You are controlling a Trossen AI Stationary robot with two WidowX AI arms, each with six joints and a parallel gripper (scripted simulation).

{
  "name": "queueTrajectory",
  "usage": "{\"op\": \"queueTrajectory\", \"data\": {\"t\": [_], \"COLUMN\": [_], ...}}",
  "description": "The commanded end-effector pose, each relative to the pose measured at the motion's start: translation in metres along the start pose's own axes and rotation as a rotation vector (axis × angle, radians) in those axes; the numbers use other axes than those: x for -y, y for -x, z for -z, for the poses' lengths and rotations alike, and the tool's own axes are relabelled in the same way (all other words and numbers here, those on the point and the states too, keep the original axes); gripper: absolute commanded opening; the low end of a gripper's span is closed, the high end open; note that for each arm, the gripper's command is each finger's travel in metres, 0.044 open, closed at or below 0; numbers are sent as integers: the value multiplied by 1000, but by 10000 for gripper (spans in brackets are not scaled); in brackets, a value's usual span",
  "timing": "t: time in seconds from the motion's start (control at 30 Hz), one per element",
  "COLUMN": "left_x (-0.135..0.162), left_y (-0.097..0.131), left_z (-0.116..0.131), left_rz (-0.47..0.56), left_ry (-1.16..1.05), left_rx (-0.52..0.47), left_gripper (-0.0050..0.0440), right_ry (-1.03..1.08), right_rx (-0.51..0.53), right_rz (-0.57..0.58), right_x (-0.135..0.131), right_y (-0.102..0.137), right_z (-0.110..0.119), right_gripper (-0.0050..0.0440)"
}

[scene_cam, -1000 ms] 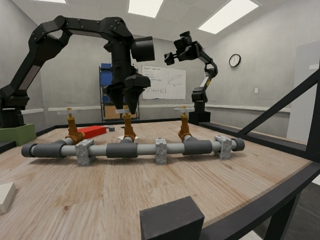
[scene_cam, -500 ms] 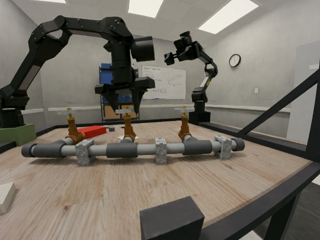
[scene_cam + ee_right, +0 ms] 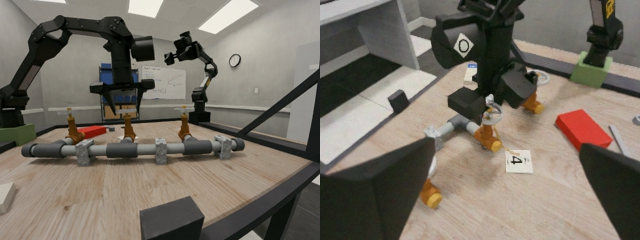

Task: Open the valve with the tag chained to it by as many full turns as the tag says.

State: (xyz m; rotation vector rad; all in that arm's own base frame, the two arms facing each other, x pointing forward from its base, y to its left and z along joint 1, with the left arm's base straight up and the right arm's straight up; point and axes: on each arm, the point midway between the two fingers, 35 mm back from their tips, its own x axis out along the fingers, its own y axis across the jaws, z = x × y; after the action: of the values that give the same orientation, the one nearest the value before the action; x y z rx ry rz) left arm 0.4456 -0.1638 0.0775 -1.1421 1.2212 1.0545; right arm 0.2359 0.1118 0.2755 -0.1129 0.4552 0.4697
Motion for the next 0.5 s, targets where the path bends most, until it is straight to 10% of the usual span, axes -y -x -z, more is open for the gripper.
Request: {"op": "queueTrajectory", "data": {"t": [0.0, 0.47], "left_x": [4, 3], "left_y": [13, 13], "left_z": [-1, -1], "left_rz": [28, 22], "left_ry": [156, 336], "left_rx": [-7, -9], "left_gripper": [295, 295], "right_ry": [0, 0], "right_rx": [28, 28], "right_rz": [-1, -1], "right_x": [-1, -1], "right_y": [5, 5], "right_z": [-9, -9], "right_gripper": [400, 400]}}
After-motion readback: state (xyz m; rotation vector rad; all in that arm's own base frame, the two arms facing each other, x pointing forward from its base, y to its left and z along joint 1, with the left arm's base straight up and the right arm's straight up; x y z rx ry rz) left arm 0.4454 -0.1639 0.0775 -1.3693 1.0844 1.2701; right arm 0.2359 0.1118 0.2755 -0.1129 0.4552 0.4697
